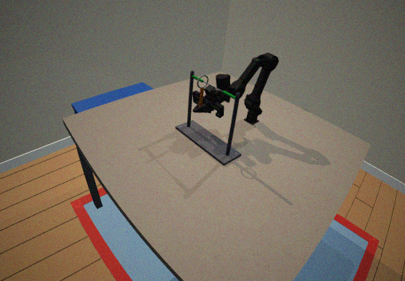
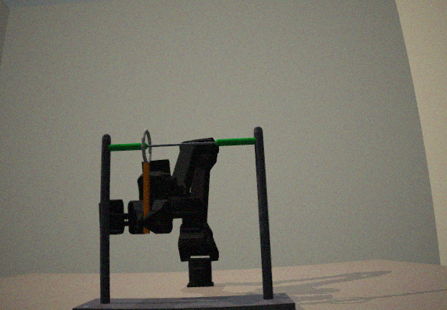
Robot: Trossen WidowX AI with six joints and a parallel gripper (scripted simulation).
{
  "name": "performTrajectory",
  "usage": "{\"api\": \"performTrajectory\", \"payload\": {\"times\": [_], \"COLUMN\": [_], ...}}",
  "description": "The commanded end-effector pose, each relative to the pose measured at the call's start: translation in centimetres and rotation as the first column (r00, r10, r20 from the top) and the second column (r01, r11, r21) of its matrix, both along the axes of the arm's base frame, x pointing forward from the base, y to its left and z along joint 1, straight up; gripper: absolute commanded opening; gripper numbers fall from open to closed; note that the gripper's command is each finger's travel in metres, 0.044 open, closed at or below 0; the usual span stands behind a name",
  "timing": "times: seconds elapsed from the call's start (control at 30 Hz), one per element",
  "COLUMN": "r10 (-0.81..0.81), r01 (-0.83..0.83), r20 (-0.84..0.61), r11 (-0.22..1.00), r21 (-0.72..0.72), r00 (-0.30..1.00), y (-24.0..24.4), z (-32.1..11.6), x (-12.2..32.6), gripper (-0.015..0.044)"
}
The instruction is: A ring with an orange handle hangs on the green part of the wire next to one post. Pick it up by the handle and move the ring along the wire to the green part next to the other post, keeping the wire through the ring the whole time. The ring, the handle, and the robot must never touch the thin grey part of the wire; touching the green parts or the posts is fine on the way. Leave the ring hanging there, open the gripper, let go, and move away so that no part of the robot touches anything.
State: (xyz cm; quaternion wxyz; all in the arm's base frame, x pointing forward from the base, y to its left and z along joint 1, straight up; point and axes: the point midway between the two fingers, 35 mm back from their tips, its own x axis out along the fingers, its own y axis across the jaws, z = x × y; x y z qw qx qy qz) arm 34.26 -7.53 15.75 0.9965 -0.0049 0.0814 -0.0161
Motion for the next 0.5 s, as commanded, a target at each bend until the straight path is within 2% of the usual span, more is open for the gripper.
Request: {"api": "performTrajectory", "payload": {"times": [0.0,0.47], "r10": [-0.003,-0.001], "r01": [0.003,0.001], "r20": [0.003,0.002], "r11": [1.0,1.0], "r21": [0.005,0.007], "r00": [1.0,1.0], "y": [0.4,1.8], "z": [0.1,0.1], "x": [0.0,0.1], "gripper": [-0.015,-0.015]}}
